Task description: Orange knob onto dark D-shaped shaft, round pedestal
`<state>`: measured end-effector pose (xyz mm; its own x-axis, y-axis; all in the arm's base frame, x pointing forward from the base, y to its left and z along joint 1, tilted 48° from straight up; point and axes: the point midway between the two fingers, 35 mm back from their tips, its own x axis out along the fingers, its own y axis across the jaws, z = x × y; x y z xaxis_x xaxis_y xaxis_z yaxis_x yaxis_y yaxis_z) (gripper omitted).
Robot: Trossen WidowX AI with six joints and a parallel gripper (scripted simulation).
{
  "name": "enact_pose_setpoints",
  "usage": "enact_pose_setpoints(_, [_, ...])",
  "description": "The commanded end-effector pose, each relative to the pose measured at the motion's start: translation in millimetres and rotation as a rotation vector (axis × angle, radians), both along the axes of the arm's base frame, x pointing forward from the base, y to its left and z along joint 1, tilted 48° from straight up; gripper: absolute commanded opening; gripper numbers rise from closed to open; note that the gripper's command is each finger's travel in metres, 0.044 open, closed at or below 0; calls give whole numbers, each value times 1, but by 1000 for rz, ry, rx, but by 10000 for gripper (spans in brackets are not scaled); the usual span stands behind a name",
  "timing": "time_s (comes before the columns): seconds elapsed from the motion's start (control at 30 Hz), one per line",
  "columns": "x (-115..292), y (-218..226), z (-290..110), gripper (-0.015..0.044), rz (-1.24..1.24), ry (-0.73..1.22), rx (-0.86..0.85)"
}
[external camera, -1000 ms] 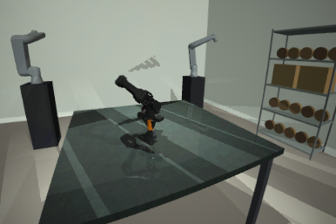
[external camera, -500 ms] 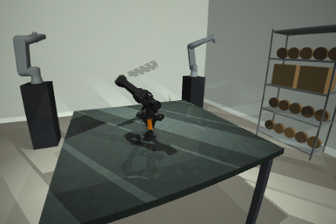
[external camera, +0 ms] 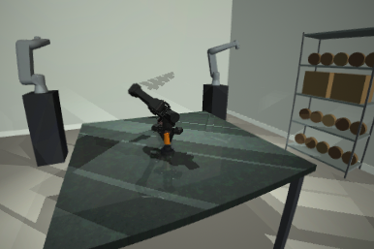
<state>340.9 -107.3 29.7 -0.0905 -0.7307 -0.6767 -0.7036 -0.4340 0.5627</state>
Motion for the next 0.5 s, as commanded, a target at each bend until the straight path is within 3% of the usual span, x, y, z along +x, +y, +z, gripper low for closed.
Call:
enact_pose_setpoints(0.0, [2,0,2,0,7,0,-3])
enact_pose_setpoints(0.47, [0,2,1,0,7,0,-3])
